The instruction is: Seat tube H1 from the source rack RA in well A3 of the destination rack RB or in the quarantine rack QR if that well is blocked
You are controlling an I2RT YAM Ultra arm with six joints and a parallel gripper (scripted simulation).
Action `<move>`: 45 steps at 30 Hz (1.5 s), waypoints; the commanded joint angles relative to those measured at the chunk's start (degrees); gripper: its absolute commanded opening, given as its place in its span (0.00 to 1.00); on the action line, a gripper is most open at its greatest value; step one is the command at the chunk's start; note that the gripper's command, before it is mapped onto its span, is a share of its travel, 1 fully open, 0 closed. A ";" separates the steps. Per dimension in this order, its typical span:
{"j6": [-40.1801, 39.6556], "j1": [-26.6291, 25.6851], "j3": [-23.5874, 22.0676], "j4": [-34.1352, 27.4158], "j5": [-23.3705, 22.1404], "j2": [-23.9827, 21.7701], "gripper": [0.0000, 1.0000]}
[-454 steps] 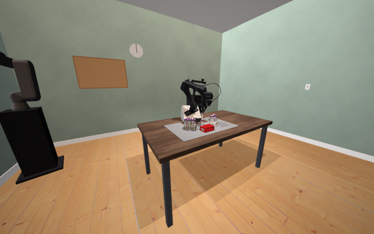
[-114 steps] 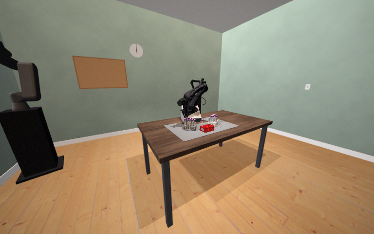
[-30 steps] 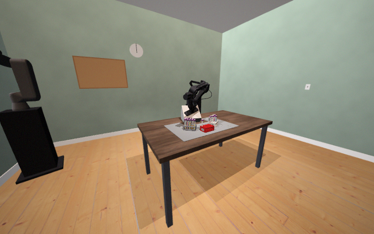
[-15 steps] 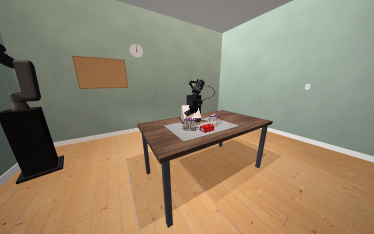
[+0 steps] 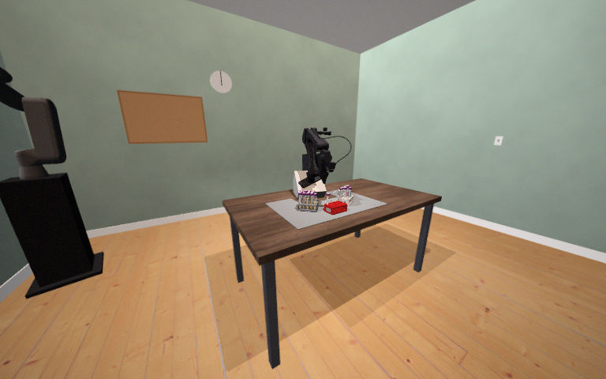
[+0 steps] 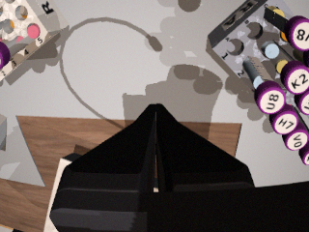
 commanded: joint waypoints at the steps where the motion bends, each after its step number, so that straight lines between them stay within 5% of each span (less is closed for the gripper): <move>1: 8.96 6.54 1.45 0.26 8.05 1.69 0.00; 14: 28.37 29.64 3.68 1.51 22.58 9.15 0.00; 45: 30.29 31.31 4.05 0.32 24.84 8.95 0.00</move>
